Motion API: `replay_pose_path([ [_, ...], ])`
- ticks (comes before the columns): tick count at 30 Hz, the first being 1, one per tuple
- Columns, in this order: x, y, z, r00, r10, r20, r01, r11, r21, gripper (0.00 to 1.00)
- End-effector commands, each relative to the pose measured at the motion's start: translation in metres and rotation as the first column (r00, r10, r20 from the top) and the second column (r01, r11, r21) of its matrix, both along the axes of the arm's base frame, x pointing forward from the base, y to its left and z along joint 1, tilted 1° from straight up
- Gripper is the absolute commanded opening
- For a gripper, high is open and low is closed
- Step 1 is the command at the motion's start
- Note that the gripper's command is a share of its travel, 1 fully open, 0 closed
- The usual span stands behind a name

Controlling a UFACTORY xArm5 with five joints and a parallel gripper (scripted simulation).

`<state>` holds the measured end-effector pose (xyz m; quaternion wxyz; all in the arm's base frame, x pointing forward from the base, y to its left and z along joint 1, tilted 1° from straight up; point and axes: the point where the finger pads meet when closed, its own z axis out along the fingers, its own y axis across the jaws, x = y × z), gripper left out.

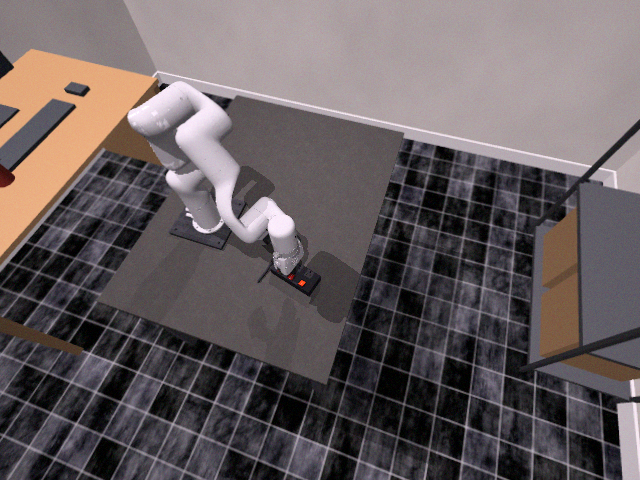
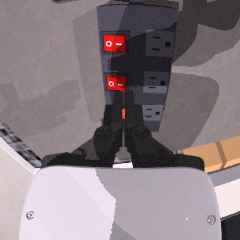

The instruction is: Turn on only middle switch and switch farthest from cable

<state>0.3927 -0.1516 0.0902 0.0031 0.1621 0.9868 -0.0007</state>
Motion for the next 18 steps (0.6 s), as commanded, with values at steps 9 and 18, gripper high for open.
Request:
replay_pose_path([
  [9,0.001,-0.001,-0.014,1.000,0.000,0.004,0.000,1.000,-0.001,0.00],
  [18,0.002,-0.001,-0.022,1.000,0.000,0.004,0.000,1.000,-0.001,0.00],
])
